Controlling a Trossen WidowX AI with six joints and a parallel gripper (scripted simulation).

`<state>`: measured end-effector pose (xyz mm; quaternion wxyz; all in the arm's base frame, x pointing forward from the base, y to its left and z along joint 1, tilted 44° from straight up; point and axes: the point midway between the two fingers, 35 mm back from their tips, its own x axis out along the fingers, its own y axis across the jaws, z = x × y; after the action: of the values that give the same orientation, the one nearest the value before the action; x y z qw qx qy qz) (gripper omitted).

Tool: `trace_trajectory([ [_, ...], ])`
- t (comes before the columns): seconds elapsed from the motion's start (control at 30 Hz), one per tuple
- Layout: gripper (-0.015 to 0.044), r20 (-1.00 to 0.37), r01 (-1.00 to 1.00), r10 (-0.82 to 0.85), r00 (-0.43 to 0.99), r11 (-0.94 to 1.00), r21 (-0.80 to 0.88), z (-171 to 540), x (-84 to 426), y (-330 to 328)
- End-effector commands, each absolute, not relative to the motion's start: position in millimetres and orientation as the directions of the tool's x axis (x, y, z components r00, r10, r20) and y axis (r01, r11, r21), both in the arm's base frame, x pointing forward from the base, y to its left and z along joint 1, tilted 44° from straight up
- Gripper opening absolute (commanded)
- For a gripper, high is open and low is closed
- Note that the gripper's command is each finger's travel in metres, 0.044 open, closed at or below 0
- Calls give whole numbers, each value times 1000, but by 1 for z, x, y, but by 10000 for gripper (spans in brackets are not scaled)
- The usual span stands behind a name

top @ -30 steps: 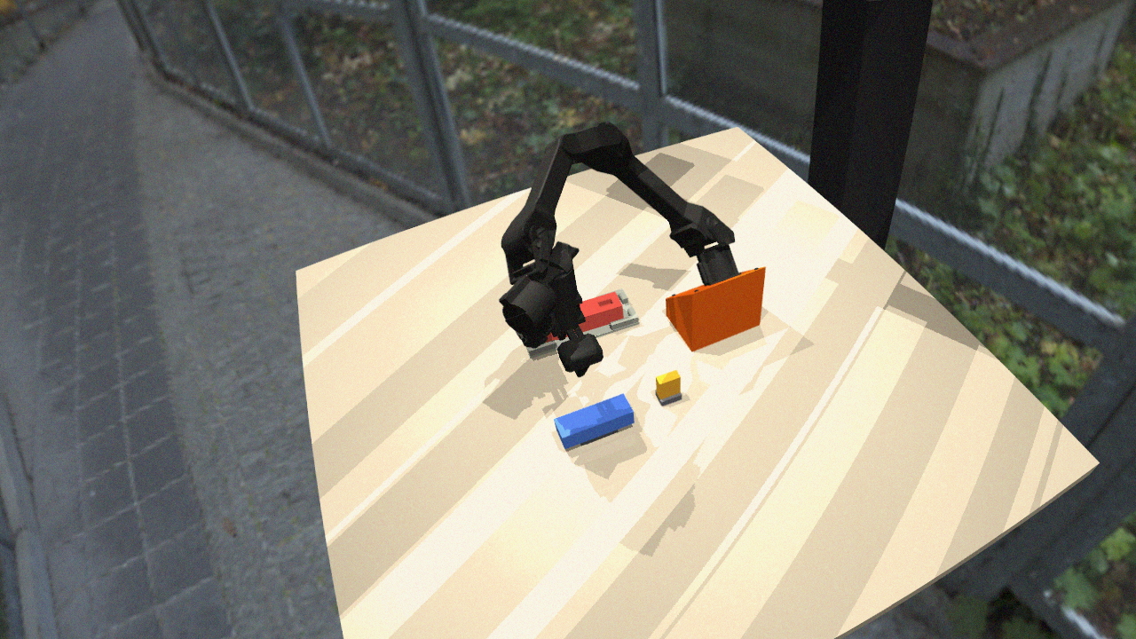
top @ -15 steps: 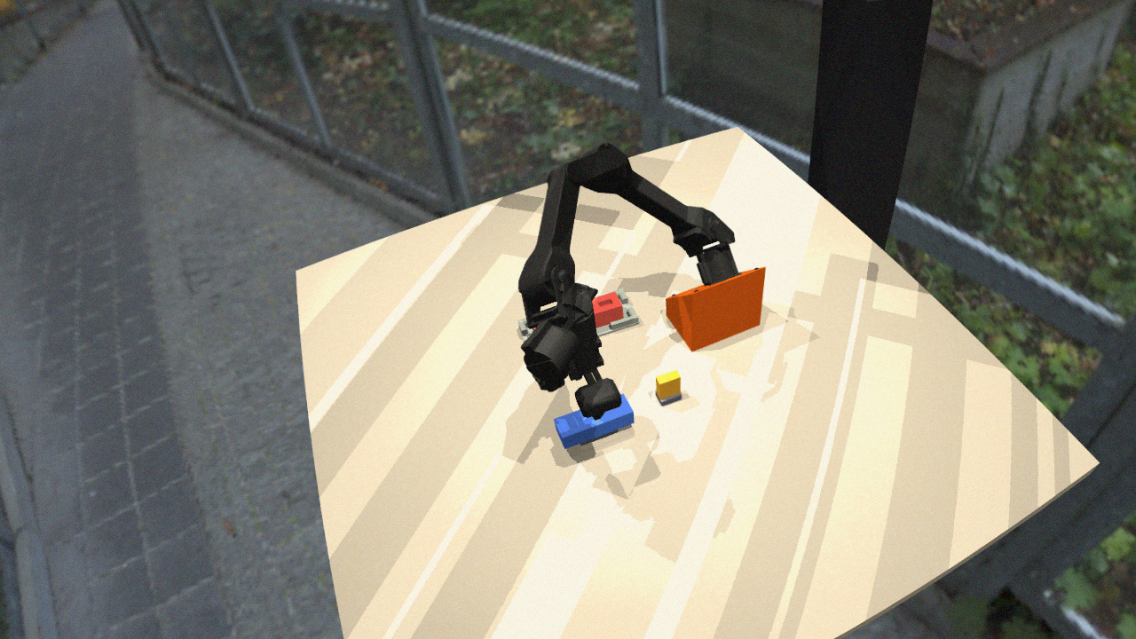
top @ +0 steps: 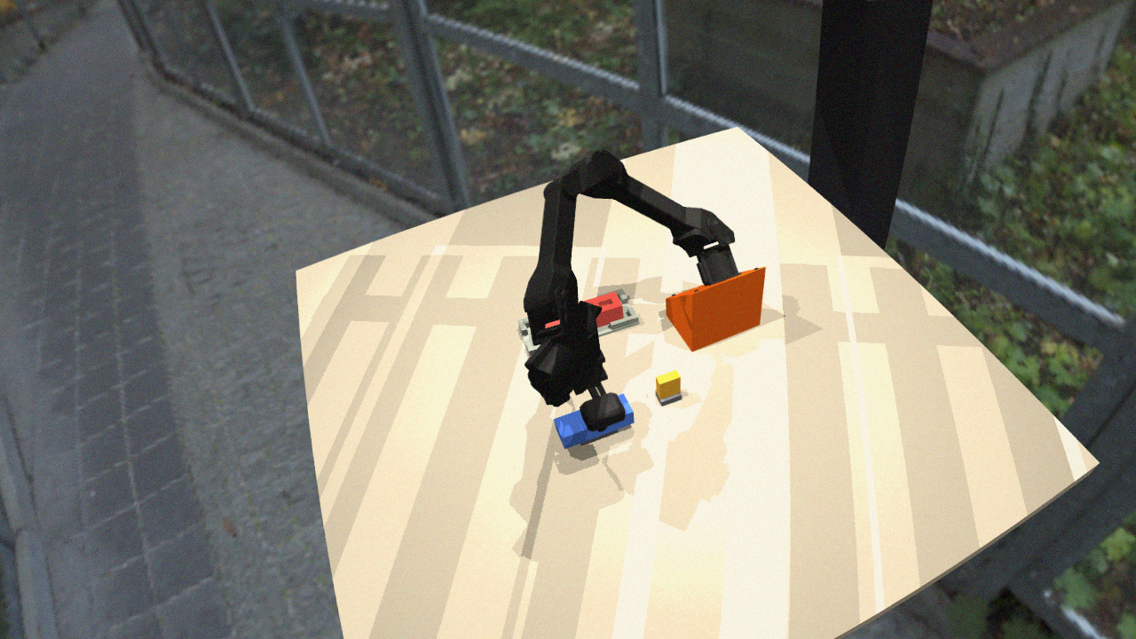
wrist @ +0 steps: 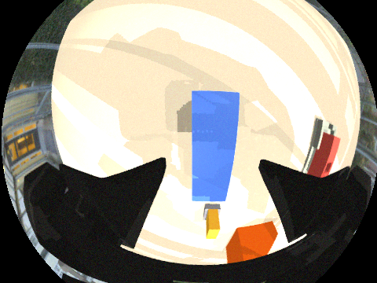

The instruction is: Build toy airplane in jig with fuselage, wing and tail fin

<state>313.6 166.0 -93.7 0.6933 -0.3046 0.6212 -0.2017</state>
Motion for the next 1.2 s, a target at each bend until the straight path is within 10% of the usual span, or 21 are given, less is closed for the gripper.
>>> trace_trajectory([
  [0.0, 440, -734, -107, -662, 149, 727, -678, -99, 314, 161],
  [0.8, 440, -733, -106, -664, 149, 726, -680, -125, 319, 137],
  [1.17, 171, -733, -106, -664, 149, 726, -680, -125, 319, 137],
])
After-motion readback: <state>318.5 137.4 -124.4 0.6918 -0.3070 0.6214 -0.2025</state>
